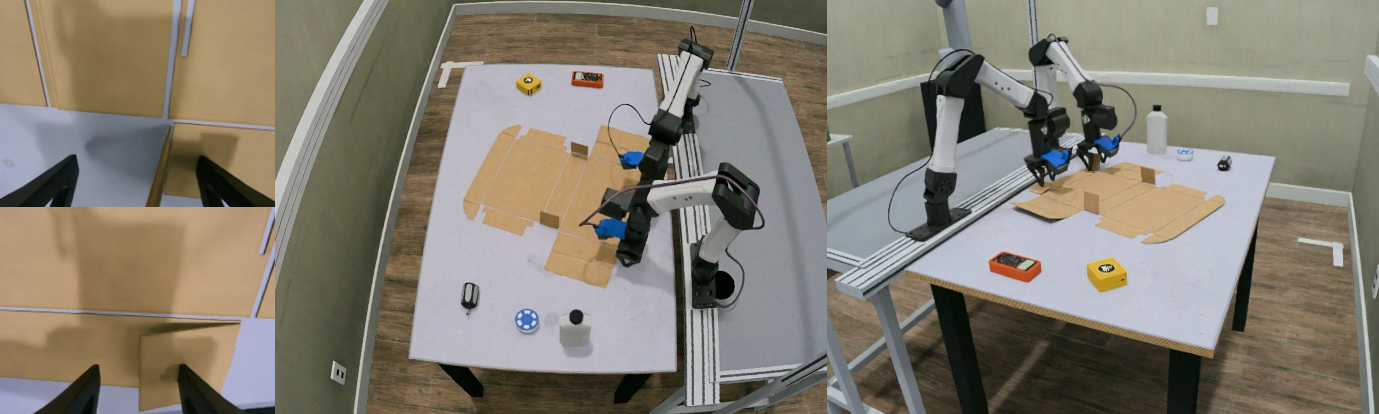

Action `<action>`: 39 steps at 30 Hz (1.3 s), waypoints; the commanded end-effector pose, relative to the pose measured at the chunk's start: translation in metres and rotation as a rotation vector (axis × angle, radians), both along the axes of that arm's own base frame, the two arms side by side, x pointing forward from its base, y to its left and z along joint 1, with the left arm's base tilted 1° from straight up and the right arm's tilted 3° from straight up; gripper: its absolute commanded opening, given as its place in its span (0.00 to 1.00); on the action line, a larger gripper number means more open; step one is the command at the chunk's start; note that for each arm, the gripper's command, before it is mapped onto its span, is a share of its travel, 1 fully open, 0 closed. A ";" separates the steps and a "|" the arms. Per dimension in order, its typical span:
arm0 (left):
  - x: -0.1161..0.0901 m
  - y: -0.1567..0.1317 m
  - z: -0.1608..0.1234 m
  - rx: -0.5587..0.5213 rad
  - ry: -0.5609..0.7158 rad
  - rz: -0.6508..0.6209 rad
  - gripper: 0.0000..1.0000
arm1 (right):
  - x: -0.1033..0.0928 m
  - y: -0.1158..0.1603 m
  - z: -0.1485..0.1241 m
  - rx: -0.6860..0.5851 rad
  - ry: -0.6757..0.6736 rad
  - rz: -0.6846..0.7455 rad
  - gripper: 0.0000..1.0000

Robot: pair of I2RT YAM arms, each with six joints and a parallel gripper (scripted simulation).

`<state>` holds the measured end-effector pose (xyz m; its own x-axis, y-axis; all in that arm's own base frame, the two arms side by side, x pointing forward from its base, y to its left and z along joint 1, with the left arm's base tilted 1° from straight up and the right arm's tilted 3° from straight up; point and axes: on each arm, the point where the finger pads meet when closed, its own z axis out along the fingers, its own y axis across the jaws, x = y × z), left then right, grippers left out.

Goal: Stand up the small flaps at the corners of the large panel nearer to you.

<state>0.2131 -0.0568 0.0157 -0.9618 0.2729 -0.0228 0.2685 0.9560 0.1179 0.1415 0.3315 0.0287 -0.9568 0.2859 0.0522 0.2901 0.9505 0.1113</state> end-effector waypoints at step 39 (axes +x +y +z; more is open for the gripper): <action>0.004 0.000 0.006 -0.089 0.011 -0.001 0.76 | -0.002 -0.031 0.050 0.048 -0.027 -0.008 0.48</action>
<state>0.2126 -0.0549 0.0142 -0.9670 0.2544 -0.0163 0.2526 0.9648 0.0729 0.1335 0.2996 0.0662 -0.9570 0.2858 0.0496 0.2897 0.9501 0.1156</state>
